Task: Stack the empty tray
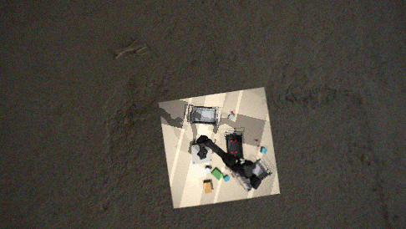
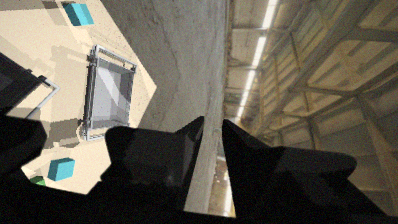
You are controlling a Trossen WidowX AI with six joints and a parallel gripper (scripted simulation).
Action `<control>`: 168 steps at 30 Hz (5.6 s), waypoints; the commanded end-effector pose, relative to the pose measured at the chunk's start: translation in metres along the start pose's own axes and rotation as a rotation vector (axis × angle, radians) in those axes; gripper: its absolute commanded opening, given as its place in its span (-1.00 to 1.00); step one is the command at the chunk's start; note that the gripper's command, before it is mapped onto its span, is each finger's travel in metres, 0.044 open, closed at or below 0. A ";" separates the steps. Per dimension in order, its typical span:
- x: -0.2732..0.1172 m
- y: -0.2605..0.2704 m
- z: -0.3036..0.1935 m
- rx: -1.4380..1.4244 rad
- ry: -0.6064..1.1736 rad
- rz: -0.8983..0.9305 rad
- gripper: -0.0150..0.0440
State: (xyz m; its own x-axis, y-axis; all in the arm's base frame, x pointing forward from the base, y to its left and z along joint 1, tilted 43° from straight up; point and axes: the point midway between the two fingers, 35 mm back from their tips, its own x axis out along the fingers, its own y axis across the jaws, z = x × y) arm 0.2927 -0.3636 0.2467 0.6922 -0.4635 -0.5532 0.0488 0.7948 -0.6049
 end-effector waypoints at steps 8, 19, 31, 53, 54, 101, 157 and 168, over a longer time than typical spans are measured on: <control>0.040 0.132 0.078 0.275 -0.054 0.424 -0.20; 0.023 0.310 0.147 0.580 0.189 0.944 -0.20; -0.041 0.452 0.168 0.747 0.676 1.235 -0.20; -0.029 0.510 0.164 0.748 0.675 1.237 -0.20; -0.029 0.507 0.164 0.748 0.675 1.237 -0.20; 0.003 0.447 0.108 0.748 0.684 1.227 -0.20; 0.159 0.391 -0.115 0.738 0.679 1.215 -0.20; 0.165 0.417 -0.116 0.739 0.679 1.216 -0.20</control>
State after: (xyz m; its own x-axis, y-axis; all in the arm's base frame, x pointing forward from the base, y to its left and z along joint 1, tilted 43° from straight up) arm 0.3441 -0.1670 -0.1512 0.1592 0.6381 -0.7533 0.1891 0.7292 0.6576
